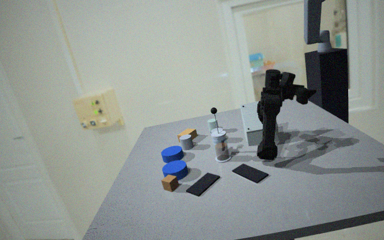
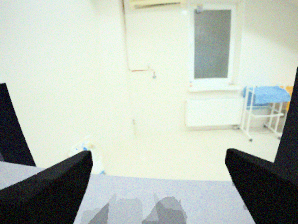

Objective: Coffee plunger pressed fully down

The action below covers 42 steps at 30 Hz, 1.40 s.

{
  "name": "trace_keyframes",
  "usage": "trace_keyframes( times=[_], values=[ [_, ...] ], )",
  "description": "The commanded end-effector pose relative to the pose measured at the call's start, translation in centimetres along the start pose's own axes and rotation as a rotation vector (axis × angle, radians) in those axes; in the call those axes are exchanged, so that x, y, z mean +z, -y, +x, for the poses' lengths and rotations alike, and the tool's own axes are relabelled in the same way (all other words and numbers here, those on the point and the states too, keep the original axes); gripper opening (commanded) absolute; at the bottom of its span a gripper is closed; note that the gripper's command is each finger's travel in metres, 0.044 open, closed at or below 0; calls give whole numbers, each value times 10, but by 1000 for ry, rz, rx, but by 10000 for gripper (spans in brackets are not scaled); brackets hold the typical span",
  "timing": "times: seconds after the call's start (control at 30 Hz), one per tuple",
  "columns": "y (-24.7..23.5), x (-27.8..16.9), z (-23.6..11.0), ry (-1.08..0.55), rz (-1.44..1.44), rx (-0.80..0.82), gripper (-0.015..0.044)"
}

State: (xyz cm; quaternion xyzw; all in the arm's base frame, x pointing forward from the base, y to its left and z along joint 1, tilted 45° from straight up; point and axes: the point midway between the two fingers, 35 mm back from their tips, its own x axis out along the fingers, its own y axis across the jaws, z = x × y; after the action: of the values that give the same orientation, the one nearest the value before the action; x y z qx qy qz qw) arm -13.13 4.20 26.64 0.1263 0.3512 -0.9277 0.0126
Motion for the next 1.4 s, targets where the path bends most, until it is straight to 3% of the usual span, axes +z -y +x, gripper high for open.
trace_keyframes(
  times=[0.0,0.1,0.27,0.57,0.83,1.1,1.2,1.37],
  values=[
    [-3,1,0,1,-12,15,426],
    [-25,9,2,13,-117,142,440],
    [-101,22,-12,56,-438,565,440],
    [-198,-2,-112,165,-1032,1473,440],
    [-199,-20,-214,214,-1225,2262,440],
    [-176,1,-295,157,-972,2964,440],
    [-174,10,-311,125,-851,3095,440],
    [-176,-10,-312,95,-909,3138,440]
  ],
)
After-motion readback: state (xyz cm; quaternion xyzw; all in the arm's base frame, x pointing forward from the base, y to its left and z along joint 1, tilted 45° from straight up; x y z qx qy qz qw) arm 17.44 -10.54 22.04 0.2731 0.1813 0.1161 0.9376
